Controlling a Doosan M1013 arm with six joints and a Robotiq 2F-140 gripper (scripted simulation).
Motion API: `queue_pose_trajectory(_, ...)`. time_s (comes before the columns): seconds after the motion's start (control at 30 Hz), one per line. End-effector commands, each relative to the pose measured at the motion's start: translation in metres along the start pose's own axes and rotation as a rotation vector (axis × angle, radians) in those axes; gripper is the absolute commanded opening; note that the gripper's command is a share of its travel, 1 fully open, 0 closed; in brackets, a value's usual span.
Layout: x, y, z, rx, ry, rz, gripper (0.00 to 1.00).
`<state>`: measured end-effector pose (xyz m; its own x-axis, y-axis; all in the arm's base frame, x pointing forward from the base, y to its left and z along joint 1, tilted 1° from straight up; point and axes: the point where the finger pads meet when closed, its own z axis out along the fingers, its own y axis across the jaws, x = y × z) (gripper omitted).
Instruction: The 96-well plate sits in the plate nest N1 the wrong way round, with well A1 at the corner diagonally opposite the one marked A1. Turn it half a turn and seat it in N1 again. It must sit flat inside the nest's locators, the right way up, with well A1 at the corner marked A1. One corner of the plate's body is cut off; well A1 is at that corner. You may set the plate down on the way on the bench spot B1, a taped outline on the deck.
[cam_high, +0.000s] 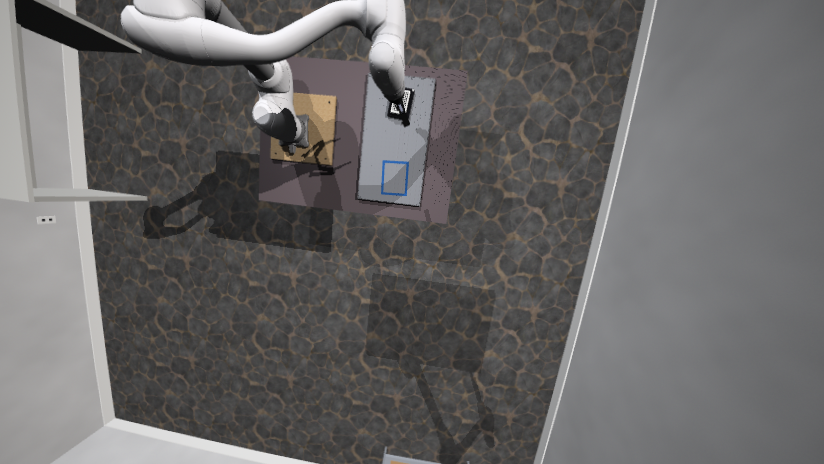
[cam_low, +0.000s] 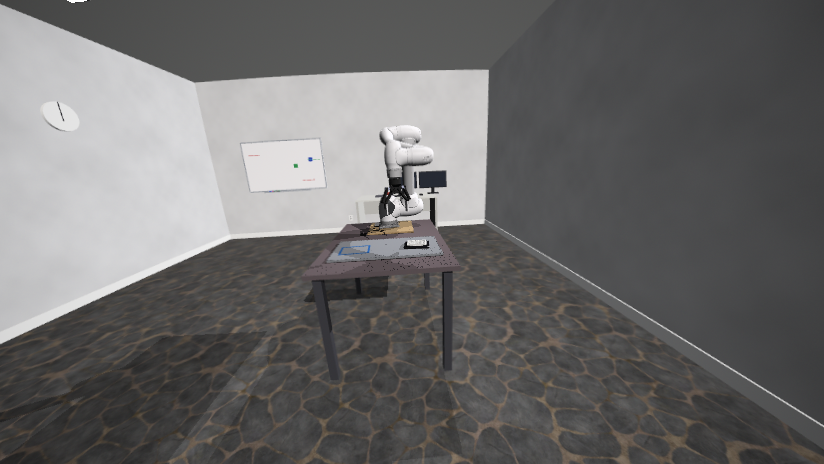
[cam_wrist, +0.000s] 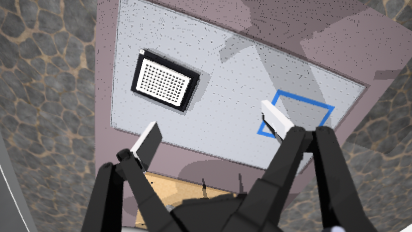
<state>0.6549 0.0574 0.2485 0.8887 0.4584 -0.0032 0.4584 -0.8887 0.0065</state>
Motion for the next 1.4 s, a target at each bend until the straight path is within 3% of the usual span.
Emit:
queue_pose_trajectory(0.0, 0.004, -0.008, 0.011, 0.000, 0.001, -0.067, 1.00)
queue_pose_trajectory(0.07, 0.004, -0.008, 0.011, 0.000, 0.001, -0.067, 1.00)
queue_pose_trajectory(0.57, 0.018, -0.053, 0.068, -0.005, -0.001, -0.461, 1.00)
queue_pose_trajectory(0.63, 0.018, -0.053, 0.068, -0.005, -0.001, -0.461, 1.00)
queue_pose_trajectory(1.1, 0.024, -0.098, 0.121, -0.008, -0.003, -0.822, 1.00)
queue_pose_trajectory(1.37, 0.025, -0.118, 0.144, -0.009, -0.004, -0.941, 1.00)
